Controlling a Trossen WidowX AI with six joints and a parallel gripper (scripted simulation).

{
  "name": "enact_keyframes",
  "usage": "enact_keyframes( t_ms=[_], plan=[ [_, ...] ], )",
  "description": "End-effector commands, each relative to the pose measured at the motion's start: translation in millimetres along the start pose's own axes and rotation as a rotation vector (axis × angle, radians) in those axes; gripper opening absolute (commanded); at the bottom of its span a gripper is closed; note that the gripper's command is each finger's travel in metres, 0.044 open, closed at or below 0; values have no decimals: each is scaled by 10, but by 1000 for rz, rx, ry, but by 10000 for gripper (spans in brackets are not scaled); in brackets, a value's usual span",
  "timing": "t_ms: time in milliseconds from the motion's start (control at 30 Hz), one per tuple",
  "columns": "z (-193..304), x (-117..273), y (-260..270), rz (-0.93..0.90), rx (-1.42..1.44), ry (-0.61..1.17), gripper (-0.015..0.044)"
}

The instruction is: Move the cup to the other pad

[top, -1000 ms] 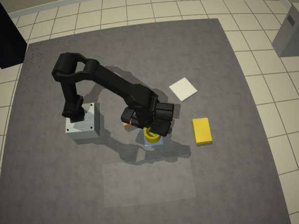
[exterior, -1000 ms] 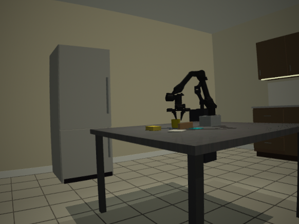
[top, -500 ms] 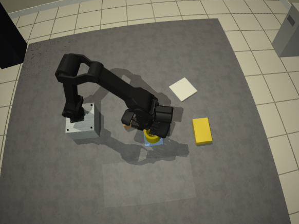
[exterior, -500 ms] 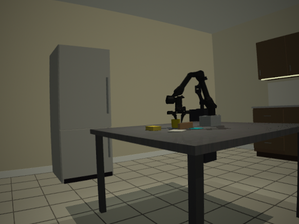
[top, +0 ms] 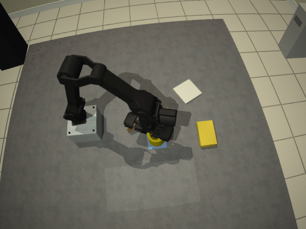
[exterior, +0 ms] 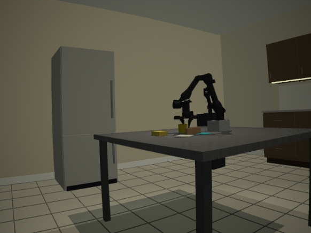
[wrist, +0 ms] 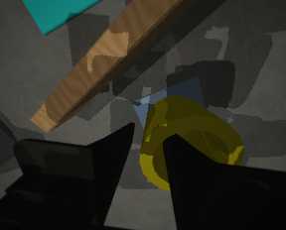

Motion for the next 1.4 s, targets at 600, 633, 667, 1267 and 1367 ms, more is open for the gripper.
enact_keyframes(
  t_ms=[600, 633, 667, 1267, 1367],
  plan=[
    [0, 21, -3, 0, 0, 0, 0],
    [0, 42, -6, 0, 0, 0, 0],
    [0, 69, -10, 0, 0, 0, 0],
    [-17, 711, -9, -4, 4, 4, 0],
    [-21, 711, -12, -4, 4, 4, 0]
  ],
)
Point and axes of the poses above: the point midway between the two fingers, 35 mm back from their tips, its own x axis back along the fingers, its own y axis across the jaws, z = x × y, the point moved 3 cm from there along x, back along the fingers, and after that the axes turned 15 degrees about x, right-handed, at the moved point
